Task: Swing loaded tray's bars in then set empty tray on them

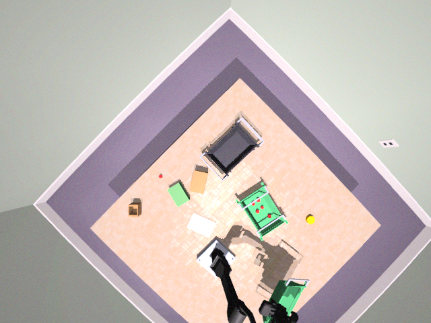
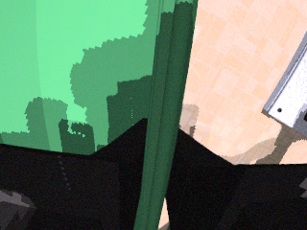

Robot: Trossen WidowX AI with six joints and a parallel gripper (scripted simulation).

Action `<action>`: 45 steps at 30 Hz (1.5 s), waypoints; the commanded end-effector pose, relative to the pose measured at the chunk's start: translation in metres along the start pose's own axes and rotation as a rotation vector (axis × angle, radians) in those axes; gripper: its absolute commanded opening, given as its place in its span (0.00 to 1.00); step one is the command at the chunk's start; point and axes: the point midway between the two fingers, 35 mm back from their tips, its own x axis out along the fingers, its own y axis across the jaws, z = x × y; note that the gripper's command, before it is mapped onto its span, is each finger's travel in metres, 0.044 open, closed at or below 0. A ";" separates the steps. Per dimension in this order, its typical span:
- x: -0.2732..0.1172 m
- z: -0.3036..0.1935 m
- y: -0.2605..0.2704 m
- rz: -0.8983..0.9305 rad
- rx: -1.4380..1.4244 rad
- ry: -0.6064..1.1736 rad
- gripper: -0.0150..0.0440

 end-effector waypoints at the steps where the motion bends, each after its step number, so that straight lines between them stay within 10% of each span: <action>1: -0.005 0.000 0.002 0.021 0.001 -0.001 0.25; 45: -0.001 -0.153 -0.022 0.006 -0.367 0.015 0.25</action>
